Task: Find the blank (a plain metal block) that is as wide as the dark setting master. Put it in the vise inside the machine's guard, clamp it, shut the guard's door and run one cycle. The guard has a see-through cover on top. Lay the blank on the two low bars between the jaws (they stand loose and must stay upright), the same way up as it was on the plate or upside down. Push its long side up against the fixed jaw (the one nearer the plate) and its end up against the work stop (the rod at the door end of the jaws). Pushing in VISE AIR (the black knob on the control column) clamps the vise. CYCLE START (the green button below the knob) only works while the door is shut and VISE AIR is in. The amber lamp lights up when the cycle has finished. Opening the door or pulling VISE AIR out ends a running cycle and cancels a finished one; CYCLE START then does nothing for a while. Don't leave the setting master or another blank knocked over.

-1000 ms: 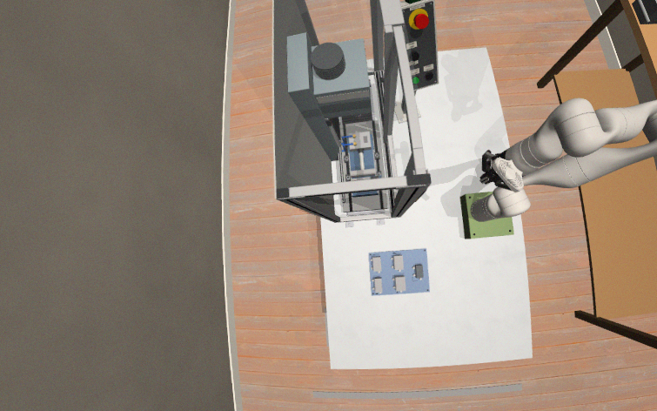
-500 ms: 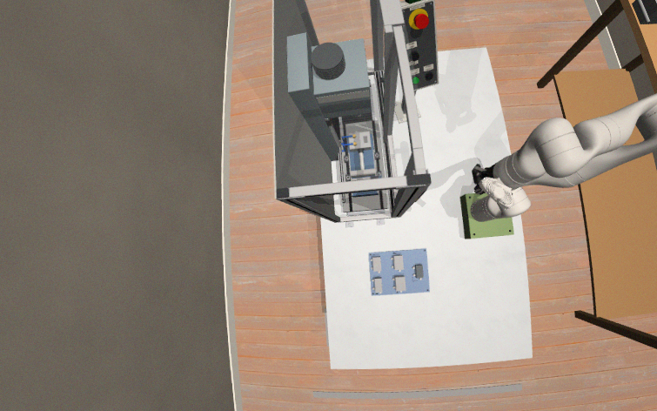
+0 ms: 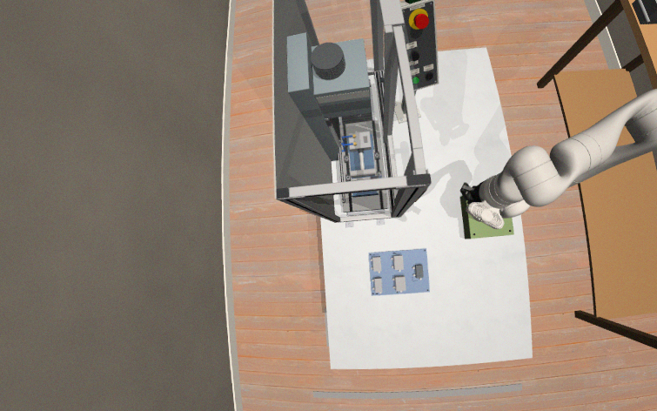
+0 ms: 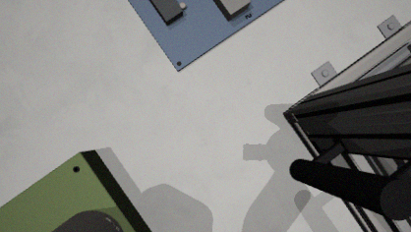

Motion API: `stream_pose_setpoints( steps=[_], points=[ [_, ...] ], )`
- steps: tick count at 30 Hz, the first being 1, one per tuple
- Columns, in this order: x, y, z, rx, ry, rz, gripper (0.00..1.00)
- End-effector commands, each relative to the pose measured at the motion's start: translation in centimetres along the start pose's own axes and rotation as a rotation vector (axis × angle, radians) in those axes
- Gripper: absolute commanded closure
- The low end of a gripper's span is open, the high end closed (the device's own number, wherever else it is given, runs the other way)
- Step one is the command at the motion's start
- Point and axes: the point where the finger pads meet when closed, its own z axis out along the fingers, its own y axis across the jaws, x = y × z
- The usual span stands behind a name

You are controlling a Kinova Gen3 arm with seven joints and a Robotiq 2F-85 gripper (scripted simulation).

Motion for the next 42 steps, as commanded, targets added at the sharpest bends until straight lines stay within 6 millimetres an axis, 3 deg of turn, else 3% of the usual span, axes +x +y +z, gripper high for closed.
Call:
stream_pose_setpoints(
  steps=[1, 5, 18, 22, 34, 39, 42],
  points=[
    [1.0, 0.0, 0.1, 0.005, -0.006, -0.020, 0.90],
    [5.0, -0.2, 0.4, 0.025, -0.032, -0.098, 0.90],
    [5.0, -0.1, 0.5, 0.023, -0.038, -0.089, 0.90],
    [6.9, -0.2, 0.6, 0.025, -0.032, -0.098, 0.90],
    [6.9, -0.2, 0.6, 0.025, -0.032, -0.098, 0.90],
    [6.9, -0.2, 0.6, 0.027, -0.036, -0.333, 0.90],
    [6.9, -0.2, 0.6, 0.027, -0.036, -0.333, 0.90]
  ],
)
